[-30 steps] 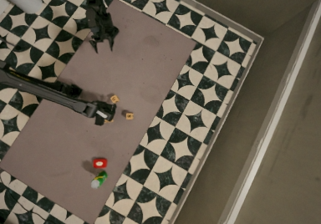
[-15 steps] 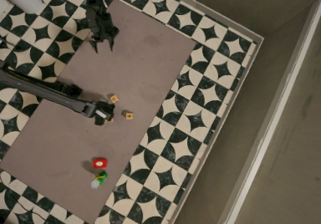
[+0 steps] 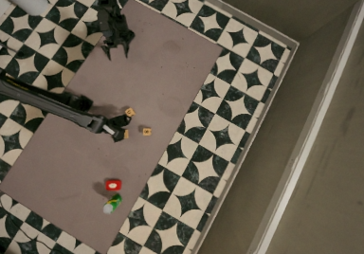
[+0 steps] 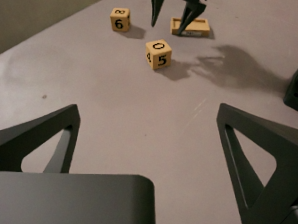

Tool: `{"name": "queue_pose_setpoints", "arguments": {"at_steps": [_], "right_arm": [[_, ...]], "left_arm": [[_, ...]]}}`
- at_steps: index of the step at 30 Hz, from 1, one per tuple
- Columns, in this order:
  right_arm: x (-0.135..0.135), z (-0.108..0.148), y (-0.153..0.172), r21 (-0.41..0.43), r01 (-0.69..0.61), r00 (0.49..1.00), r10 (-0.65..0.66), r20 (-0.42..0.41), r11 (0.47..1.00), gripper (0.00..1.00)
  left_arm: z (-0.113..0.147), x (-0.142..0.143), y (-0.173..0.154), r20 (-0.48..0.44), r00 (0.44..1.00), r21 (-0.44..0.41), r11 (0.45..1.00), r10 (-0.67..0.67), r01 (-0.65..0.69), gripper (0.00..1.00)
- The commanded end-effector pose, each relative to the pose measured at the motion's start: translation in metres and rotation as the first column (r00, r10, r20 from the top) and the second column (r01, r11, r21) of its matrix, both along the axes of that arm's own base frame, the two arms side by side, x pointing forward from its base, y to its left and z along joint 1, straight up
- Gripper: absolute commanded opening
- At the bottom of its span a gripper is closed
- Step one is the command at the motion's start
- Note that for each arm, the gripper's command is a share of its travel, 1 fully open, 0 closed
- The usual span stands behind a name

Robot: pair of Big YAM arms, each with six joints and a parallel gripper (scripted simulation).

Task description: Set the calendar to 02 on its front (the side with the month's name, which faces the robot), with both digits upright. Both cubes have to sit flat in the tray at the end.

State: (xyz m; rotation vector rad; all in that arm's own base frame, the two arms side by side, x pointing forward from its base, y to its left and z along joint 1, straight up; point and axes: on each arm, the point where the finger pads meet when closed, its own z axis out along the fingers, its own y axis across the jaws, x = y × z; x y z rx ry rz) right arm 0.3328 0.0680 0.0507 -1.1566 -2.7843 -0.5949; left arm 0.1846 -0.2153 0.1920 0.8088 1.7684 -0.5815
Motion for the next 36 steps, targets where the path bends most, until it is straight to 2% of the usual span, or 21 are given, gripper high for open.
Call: {"name": "queue_pose_setpoints", "arguments": {"at_steps": [1, 3, 5, 6, 7, 8, 13, 15, 17, 20, 22, 24, 25, 28, 30, 32, 36], "right_arm": [[0.007, 0.005, -0.004, 0.002, -0.184, 0.972, 0.182, 0.151, 0.983, 0.69], [0.007, 0.005, -0.003, -0.001, -0.247, 0.949, 0.242, 0.205, 0.969, 0.69], [0.007, 0.005, -0.003, -0.001, -0.247, 0.949, 0.242, 0.205, 0.969, 0.69], [0.017, 0.007, -0.003, -0.010, -0.279, 0.933, 0.273, 0.236, 0.960, 0.69], [0.018, 0.012, -0.003, -0.024, -0.321, 0.905, 0.314, 0.286, 0.947, 0.69], [0.008, 0.004, -0.002, -0.025, -0.359, 0.887, 0.349, 0.301, 0.933, 0.69], [0.009, 0.004, 0.000, -0.085, -0.495, 0.764, 0.479, 0.431, 0.865, 0.69], [0.018, 0.010, -0.001, -0.126, -0.537, 0.700, 0.524, 0.486, 0.834, 0.69], [0.009, 0.005, 0.001, -0.150, -0.576, 0.649, 0.561, 0.514, 0.803, 0.69], [0.009, 0.006, 0.001, -0.214, -0.627, 0.545, 0.618, 0.567, 0.749, 0.69], [0.009, 0.006, 0.001, -0.214, -0.627, 0.545, 0.618, 0.567, 0.749, 0.69], [0.017, 0.010, 0.001, -0.277, -0.656, 0.453, 0.660, 0.599, 0.702, 0.69], [0.008, 0.007, 0.002, -0.303, -0.672, 0.407, 0.679, 0.611, 0.676, 0.69], [0.007, 0.009, 0.002, -0.387, -0.690, 0.279, 0.718, 0.638, 0.612, 0.69], [0.005, 0.006, 0.003, -0.430, -0.698, 0.206, 0.736, 0.644, 0.572, 0.69], [0.015, 0.019, 0.002, -0.506, -0.680, 0.108, 0.754, 0.648, 0.531, 0.69], [0.003, 0.014, 0.004, -0.597, -0.664, -0.040, 0.776, 0.629, 0.450, 0.69]], "left_arm": [[0.034, 0.004, -0.004, 0.038, 0.999, -0.040, 0.999, 0.000, 0.002, 1.00], [0.034, 0.004, -0.004, 0.038, 0.999, -0.040, 0.999, 0.000, 0.002, 1.00], [0.034, 0.004, -0.004, 0.038, 0.999, -0.040, 0.999, 0.000, 0.002, 1.00], [0.034, 0.004, -0.004, 0.038, 0.999, -0.040, 0.999, 0.000, 0.002, 1.00], [0.034, 0.004, -0.004, 0.038, 0.999, -0.040, 0.999, 0.000, 0.002, 1.00], [0.034, 0.004, -0.004, 0.038, 0.999, -0.040, 0.999, 0.000, 0.002, 1.00], [0.034, 0.004, -0.004, 0.038, 0.999, -0.040, 0.999, 0.000, 0.002, 1.00], [0.034, 0.004, -0.004, 0.038, 0.999, -0.040, 0.999, 0.000, 0.002, 1.00], [0.034, 0.004, -0.004, 0.038, 0.999, -0.040, 0.999, 0.000, 0.002, 1.00], [0.034, 0.004, -0.004, 0.038, 0.999, -0.040, 0.999, 0.000, 0.002, 1.00], [0.034, 0.004, -0.004, 0.038, 0.999, -0.040, 0.999, 0.000, 0.002, 1.00], [0.034, 0.004, -0.004, 0.038, 0.999, -0.040, 0.999, 0.000, 0.002, 1.00], [0.034, 0.004, -0.004, 0.038, 0.999, -0.040, 0.999, 0.000, 0.002, 1.00], [0.034, 0.004, -0.004, 0.038, 0.999, -0.040, 0.999, 0.000, 0.002, 1.00], [0.034, 0.004, -0.004, 0.038, 0.999, -0.040, 0.999, 0.000, 0.002, 1.00], [0.034, 0.004, -0.004, 0.038, 0.999, -0.040, 0.999, 0.000, 0.002, 1.00], [0.034, 0.004, -0.004, 0.038, 0.999, -0.040, 0.999, 0.000, 0.002, 1.00]]}}
